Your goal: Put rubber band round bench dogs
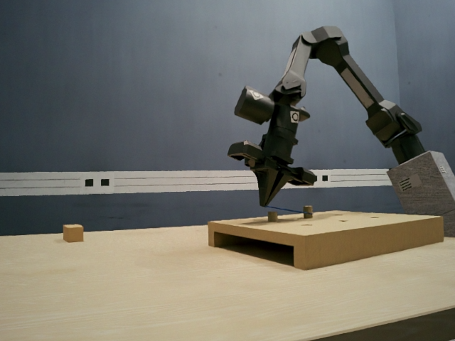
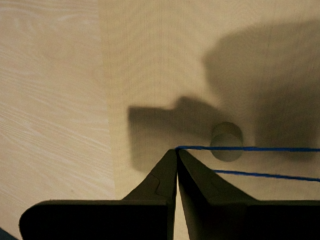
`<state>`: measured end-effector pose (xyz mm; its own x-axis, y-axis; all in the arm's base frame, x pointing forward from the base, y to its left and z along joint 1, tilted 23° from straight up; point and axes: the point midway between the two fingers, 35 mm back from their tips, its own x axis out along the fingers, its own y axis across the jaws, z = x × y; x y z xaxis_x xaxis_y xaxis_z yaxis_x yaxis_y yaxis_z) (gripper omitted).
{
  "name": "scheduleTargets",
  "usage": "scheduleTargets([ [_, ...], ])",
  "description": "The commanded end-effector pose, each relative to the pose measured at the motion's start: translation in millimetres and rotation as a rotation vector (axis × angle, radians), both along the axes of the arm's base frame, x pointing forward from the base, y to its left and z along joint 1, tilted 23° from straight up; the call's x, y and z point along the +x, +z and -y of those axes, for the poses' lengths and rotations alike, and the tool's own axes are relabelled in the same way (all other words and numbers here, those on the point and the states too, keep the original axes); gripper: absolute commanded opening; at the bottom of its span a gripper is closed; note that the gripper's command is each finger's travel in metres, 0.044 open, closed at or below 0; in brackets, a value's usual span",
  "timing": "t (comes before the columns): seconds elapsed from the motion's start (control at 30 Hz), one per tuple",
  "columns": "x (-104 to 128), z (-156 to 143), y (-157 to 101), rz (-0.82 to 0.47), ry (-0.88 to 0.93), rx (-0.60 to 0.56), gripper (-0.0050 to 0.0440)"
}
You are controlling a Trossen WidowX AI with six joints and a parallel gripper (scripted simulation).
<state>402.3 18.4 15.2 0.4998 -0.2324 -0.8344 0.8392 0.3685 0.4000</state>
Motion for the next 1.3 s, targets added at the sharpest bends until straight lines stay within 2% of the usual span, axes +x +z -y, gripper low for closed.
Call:
scheduleTargets([
  [0.0,10.0,-4.2,6.8,0.026,0.0,0.008,-0.005],
  [1.27,20.9,0.0,-8.9,-0.163,-0.082,-0.032,-0.005],
])
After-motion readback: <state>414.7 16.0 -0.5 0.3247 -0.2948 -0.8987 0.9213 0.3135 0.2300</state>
